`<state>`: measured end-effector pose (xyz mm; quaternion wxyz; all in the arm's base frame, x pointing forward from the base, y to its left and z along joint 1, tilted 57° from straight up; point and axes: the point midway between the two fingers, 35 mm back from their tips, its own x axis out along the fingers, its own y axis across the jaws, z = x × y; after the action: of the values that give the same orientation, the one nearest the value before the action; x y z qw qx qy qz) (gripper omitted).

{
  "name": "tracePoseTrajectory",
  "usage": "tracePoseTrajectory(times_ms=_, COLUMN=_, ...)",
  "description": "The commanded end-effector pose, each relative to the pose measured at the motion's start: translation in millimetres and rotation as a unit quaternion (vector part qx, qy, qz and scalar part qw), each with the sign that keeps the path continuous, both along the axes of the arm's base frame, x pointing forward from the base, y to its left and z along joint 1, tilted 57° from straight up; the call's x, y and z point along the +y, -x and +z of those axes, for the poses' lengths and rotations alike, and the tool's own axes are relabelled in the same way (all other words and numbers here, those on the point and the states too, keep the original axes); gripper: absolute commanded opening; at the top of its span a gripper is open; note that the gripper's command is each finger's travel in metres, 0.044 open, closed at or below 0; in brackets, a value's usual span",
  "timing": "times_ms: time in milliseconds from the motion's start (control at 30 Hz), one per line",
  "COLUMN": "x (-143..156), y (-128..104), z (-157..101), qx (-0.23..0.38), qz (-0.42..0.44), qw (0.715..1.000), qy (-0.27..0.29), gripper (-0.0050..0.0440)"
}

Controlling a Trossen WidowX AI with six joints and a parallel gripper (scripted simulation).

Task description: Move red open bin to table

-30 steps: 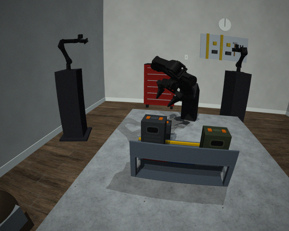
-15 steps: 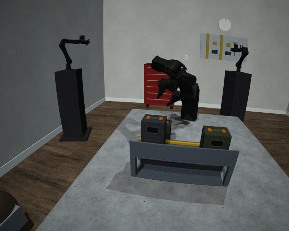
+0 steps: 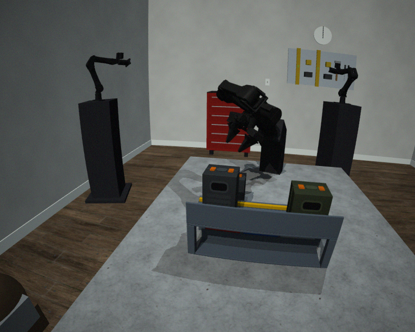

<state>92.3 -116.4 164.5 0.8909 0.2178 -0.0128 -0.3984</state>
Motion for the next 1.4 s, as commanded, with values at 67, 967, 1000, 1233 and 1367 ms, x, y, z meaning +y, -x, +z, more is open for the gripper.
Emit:
tracePoseTrajectory(times_ms=67, x=-34, y=-27, z=0, qx=-0.012, qz=0.013, qw=0.993, qy=-0.119, gripper=0.0440)
tracePoseTrajectory(times_ms=967, x=-34, y=-27, z=0, qx=-0.060, qz=0.006, qw=0.981, qy=-0.187, gripper=0.0440)
tracePoseTrajectory(times_ms=1000, x=-34, y=-27, z=0, qx=-0.060, qz=0.006, qw=0.981, qy=-0.187, gripper=0.0440)
tracePoseTrajectory(times_ms=1233, x=-34, y=-27, z=-1, qx=-0.096, qz=0.001, qw=0.966, qy=-0.241, gripper=0.0440)
tracePoseTrajectory(times_ms=1367, x=-34, y=-27, z=-1, qx=-0.096, qz=0.001, qw=0.966, qy=-0.241, gripper=0.0440)
